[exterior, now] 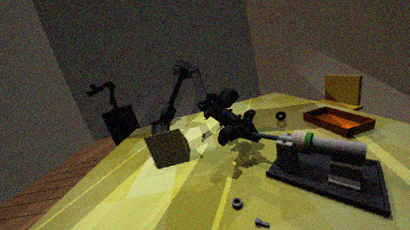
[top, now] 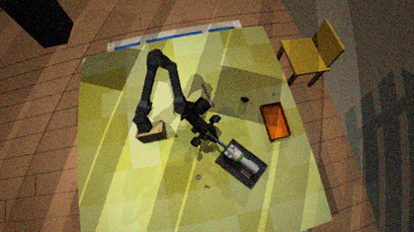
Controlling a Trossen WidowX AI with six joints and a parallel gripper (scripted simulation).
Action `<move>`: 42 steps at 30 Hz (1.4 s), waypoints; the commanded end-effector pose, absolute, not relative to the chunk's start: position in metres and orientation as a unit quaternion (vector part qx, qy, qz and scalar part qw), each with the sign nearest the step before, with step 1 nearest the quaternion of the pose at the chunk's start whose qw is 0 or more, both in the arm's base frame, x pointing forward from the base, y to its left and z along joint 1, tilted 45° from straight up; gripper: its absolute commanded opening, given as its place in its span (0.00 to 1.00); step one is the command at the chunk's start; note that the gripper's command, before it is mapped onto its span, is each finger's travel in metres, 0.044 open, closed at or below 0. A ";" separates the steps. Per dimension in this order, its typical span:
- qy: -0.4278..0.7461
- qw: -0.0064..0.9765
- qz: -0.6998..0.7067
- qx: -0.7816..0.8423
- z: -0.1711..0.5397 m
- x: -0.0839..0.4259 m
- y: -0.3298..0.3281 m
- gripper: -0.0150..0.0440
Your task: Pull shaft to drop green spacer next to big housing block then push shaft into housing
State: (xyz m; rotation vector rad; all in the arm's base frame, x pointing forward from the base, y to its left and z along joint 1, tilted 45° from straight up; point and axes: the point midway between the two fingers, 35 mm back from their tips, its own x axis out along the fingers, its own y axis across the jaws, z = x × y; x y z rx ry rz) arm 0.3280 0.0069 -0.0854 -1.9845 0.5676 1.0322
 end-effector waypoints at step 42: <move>0.226 0.406 0.410 -0.785 -0.083 0.323 0.009 0.25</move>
